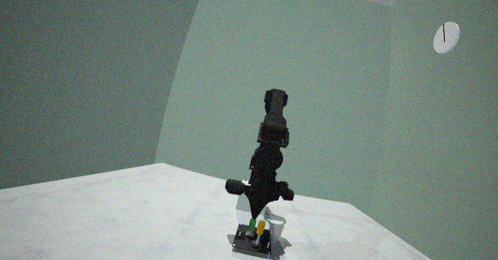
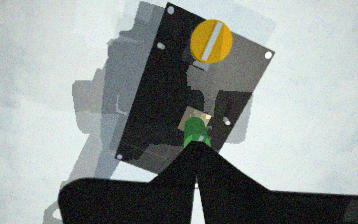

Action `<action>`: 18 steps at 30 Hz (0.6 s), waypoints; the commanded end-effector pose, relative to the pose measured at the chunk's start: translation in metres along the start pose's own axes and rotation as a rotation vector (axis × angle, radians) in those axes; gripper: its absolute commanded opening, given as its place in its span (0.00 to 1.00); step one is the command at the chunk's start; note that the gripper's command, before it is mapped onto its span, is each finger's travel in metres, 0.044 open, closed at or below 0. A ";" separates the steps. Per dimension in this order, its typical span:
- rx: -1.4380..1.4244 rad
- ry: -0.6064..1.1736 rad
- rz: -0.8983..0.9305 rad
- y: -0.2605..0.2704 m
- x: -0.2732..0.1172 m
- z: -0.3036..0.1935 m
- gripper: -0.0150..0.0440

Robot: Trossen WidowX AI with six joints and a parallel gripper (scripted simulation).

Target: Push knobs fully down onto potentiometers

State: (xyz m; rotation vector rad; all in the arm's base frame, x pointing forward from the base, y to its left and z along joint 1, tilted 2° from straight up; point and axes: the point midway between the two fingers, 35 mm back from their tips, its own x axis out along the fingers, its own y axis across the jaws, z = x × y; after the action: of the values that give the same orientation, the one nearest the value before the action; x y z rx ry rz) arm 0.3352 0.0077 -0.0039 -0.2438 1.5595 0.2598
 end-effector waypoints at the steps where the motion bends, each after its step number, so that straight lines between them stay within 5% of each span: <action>1: -0.006 0.002 -0.004 -0.001 0.001 0.000 0.25; 18: -0.006 0.002 -0.004 -0.001 0.003 0.000 0.25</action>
State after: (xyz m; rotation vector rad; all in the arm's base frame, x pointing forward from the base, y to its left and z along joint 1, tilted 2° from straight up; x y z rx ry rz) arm 0.3351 0.0077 -0.0070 -0.2439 1.5599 0.2599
